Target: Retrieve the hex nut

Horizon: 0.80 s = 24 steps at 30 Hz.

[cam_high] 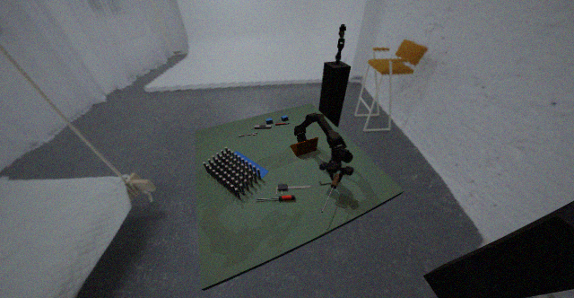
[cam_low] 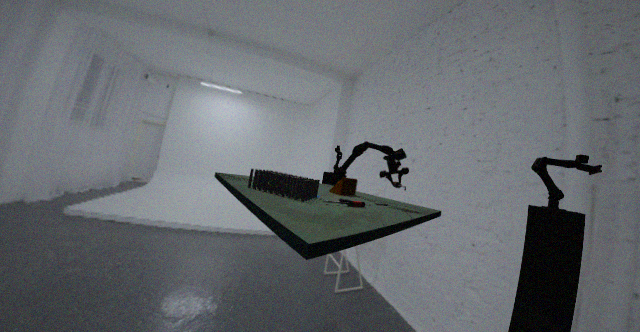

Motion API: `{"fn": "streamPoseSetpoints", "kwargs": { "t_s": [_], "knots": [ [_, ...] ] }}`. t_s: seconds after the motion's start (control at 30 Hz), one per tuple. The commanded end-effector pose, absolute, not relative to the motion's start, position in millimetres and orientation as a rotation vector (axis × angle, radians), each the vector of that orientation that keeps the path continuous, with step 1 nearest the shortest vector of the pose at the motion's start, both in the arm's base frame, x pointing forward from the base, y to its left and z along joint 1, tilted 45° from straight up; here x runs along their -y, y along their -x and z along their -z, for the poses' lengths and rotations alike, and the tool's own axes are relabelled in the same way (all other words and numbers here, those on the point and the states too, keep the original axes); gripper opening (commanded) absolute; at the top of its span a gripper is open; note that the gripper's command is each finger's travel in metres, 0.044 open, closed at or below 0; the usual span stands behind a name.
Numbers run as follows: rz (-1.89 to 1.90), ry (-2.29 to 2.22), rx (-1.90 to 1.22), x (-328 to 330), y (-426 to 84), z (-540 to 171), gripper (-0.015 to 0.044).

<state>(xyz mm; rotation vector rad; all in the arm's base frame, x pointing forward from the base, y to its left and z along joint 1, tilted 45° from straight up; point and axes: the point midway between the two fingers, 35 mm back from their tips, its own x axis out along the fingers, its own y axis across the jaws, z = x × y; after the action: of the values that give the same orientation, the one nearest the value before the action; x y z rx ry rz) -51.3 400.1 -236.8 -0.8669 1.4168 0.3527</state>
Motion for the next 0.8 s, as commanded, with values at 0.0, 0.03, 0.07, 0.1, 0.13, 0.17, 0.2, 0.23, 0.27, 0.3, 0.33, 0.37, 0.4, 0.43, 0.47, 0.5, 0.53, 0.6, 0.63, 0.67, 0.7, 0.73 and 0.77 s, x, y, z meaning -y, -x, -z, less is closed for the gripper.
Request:
{"fn": "streamPoseSetpoints", "kwargs": {
  "t_s": [0.0, 0.03, 0.07, 0.1, 0.13, 0.17, 0.2, 0.23, 0.27, 0.3, 0.33, 0.37, 0.4, 0.43, 0.47, 0.5, 0.53, 0.6, 0.63, 0.67, 0.7, 0.73, 0.77],
  "knots": [
    [-0.349, 0.861, -1.419, -398, 51, 240, 0.0],
    [-0.349, 0.861, -1.419, -397, 51, 241, 0.0],
    [-0.349, 0.861, -1.419, -397, 51, 242, 0.0],
    [-0.349, 0.861, -1.419, -396, 51, 243, 0.0],
    [-0.349, 0.861, -1.419, -396, 51, 243, 0.0],
    [-0.349, 0.861, -1.419, -395, 51, 244, 0.0],
    [-0.349, 0.861, -1.419, -395, 51, 245, 0.0],
    [-0.349, 0.861, -1.419, -394, 51, 246, 0.0],
    [-0.349, 0.861, -1.419, -394, 51, 246, 0.0],
    [-0.349, 0.861, -1.419, -393, 51, 247, 0.0],
    [-0.349, 0.861, -1.419, -392, 51, 248, 0.0],
    [-0.349, 0.861, -1.419, -392, 50, 249, 0.0],
    [-0.349, 0.861, -1.419, -391, 50, 249, 0.0],
    [-0.349, 0.861, -1.419, -391, 50, 250, 0.0],
    [-0.349, 0.861, -1.419, -390, 50, 251, 0.0],
    [-0.349, 0.861, -1.419, -390, 50, 251, 0.0],
    [-0.349, 0.861, -1.419, -389, 50, 252, 0.0],
    [-0.349, 0.861, -1.419, -388, 50, 254, 0.0],
    [-0.349, 0.861, -1.419, -388, 50, 254, 0.0],
    [-0.349, 0.861, -1.419, -387, 50, 255, 0.0],
    [-0.349, 0.861, -1.419, -387, 50, 256, 0.0],
    [-0.349, 0.861, -1.419, -386, 50, 256, 0.0],
    [-0.349, 0.861, -1.419, -385, 49, 257, 0.0]
  ]
}}
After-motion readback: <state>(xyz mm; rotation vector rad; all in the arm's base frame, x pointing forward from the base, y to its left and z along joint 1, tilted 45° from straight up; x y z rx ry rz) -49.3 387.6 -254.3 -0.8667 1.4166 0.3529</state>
